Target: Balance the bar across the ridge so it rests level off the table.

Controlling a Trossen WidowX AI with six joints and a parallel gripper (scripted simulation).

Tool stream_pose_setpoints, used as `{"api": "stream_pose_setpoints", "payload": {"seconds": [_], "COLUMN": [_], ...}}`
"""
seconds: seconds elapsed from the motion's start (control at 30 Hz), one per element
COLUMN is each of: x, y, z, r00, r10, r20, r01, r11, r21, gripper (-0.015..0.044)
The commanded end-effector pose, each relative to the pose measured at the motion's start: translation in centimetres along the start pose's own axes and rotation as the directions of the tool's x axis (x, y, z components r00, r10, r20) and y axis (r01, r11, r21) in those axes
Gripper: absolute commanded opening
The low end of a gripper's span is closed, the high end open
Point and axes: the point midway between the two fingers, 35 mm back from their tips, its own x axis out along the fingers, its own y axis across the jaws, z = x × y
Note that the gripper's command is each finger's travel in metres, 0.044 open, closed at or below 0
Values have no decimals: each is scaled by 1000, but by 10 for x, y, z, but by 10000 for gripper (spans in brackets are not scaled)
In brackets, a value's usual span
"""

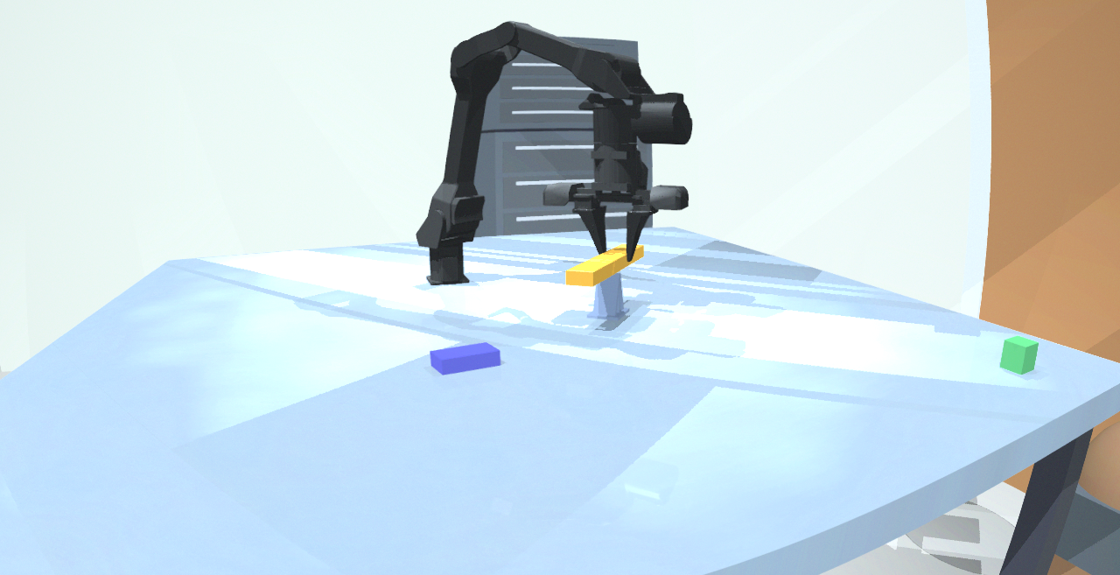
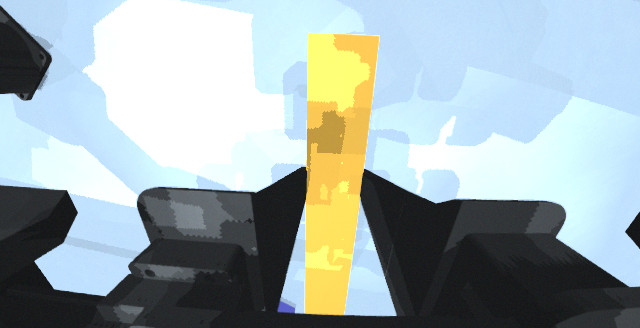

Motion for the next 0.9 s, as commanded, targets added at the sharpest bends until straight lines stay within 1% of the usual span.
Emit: {"api": "stream_pose_setpoints", "payload": {"seconds": [0.0,0.43,0.63,0.67,0.87], "x": [0,0,0,0,0], "y": [0,0,0,0,0], "z": [0,0,0,0,0], "r00": [1000,1000,1000,1000,1000], "r10": [0,0,0,0,0], "r20": [0,0,0,0,0], "r01": [0,0,0,0,0], "r11": [1000,1000,1000,1000,1000], "r21": [0,0,0,0,0], "gripper": [0,0,157,167,167]}}
